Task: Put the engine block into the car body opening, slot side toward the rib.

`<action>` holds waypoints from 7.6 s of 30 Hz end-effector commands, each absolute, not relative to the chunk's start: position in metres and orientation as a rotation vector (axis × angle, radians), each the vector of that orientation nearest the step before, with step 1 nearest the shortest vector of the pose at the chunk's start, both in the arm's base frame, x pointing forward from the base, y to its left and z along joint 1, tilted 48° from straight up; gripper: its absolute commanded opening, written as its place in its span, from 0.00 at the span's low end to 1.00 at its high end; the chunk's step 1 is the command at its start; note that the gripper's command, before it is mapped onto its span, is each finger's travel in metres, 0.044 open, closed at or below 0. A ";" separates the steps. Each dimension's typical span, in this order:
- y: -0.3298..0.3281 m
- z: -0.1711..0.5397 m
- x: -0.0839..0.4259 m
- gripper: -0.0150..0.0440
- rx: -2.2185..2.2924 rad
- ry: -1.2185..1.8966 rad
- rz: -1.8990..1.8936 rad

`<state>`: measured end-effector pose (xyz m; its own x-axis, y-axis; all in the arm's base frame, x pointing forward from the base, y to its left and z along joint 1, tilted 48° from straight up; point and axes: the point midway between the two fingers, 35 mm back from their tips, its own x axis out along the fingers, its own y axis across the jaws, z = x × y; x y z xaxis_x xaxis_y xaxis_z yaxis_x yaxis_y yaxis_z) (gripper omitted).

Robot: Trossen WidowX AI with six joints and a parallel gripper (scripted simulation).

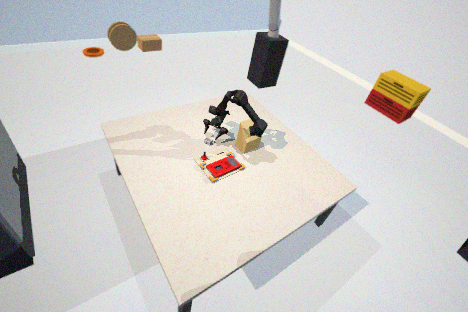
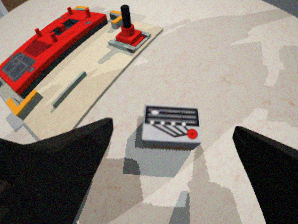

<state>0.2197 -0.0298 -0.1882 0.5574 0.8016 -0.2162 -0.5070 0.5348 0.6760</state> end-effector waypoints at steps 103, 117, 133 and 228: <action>0.002 -0.187 0.252 0.73 1.320 1.909 -0.185; 0.002 -0.187 0.252 0.38 1.320 1.909 -0.185; -0.031 -0.161 0.265 0.25 1.317 1.901 -0.193; 0.065 -0.020 0.327 0.25 0.765 1.697 0.445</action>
<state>0.3276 0.0557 -0.0248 -0.1232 0.6879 -0.7152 0.2947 0.7136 0.6356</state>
